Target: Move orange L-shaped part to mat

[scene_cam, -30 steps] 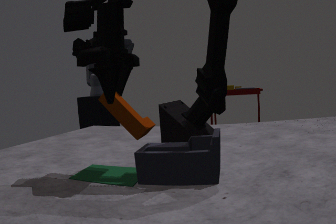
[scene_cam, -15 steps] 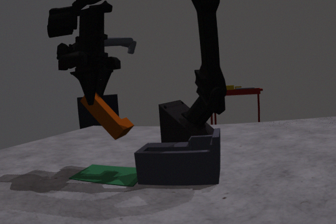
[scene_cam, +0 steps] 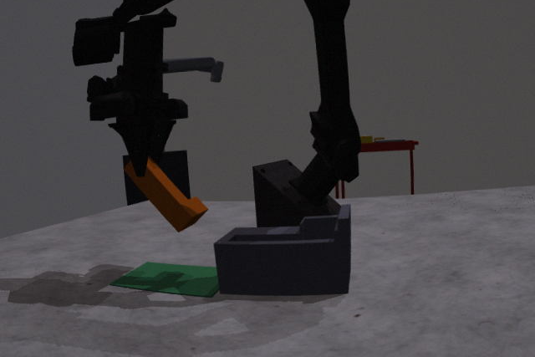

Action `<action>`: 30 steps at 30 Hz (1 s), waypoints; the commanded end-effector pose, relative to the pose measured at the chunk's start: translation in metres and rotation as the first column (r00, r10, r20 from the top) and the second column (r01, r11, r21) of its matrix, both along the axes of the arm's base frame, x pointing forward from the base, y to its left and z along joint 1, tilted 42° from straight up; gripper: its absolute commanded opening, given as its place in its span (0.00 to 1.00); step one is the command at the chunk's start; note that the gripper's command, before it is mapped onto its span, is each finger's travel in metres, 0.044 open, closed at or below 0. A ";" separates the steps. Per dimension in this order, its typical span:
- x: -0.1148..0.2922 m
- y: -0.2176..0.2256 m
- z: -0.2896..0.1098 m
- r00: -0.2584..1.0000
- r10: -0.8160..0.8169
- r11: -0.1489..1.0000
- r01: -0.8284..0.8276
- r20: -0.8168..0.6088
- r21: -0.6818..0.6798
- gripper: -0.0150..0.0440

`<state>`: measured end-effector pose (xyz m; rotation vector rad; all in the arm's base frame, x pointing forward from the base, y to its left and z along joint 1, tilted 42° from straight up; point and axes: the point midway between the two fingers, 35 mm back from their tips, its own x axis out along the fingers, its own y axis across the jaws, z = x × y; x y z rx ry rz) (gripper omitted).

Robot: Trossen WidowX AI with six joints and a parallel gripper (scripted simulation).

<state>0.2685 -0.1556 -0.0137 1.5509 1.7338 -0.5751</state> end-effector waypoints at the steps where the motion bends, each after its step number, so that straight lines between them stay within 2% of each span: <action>1: -0.001 0.006 -0.006 1.000 -0.006 1.000 0.006 -0.005 0.006 0.25; 30: -0.001 0.036 -0.040 1.000 -0.006 1.000 0.006 -0.004 0.008 0.25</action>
